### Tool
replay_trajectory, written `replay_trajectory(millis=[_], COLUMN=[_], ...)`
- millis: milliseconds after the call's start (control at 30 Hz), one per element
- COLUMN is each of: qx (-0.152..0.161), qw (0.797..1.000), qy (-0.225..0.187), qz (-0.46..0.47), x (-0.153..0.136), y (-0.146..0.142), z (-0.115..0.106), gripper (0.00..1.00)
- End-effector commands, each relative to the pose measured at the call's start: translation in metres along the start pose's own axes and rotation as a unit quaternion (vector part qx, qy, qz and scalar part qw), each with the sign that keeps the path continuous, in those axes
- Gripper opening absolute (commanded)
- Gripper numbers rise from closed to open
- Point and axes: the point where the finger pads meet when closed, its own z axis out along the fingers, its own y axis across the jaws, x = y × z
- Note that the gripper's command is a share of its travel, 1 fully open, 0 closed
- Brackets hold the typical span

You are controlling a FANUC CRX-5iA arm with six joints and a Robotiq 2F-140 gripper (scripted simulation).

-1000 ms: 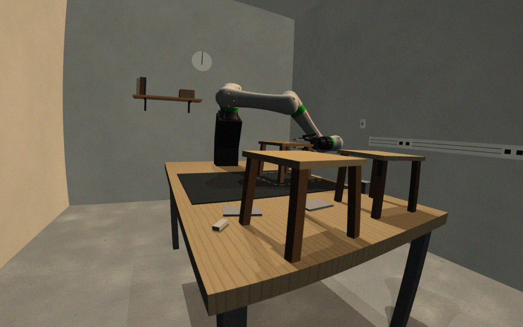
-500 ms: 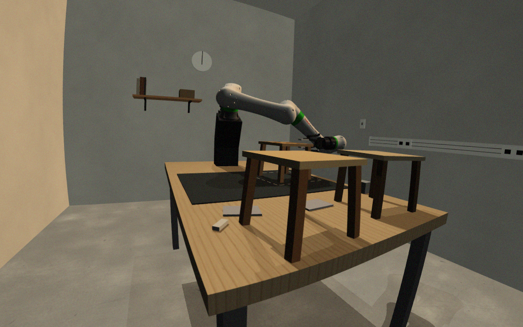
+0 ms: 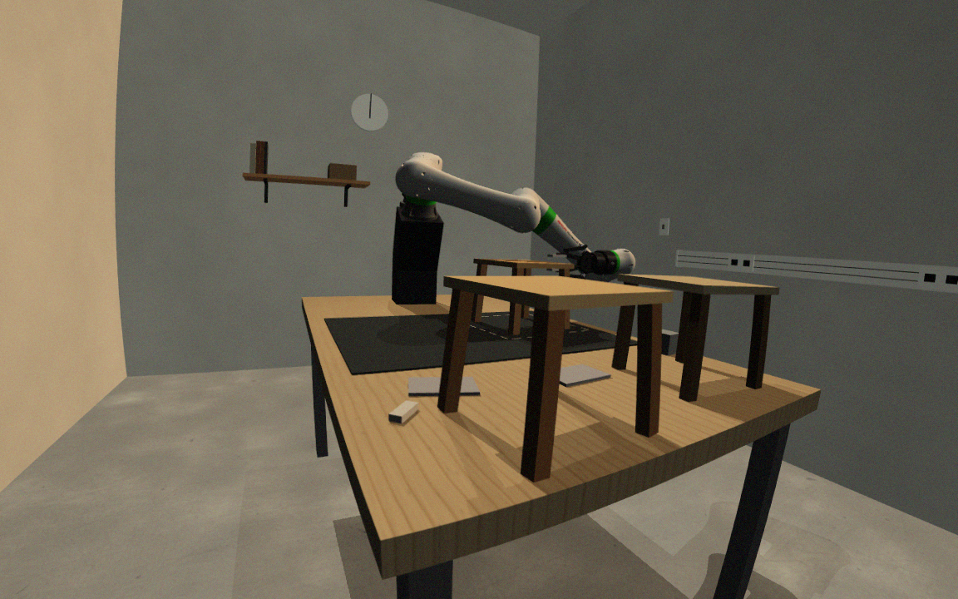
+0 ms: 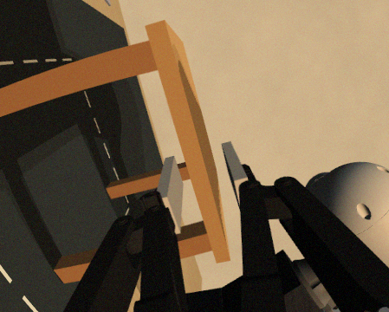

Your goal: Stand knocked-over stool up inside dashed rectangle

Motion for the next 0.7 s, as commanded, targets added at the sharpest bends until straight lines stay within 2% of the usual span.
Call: replay_trajectory(millis=[0, 267, 667], qx=[0.001, 0.001, 0.001], qw=[1.000, 1.000, 1.000], qy=[0.000, 0.000, 0.000], qz=[0.001, 0.001, 0.001], x=[0.000, 0.000, 0.000], y=[0.003, 0.016, 0.074], z=[-0.001, -0.001, -0.002], gripper=[0.33, 0.33, 0.33])
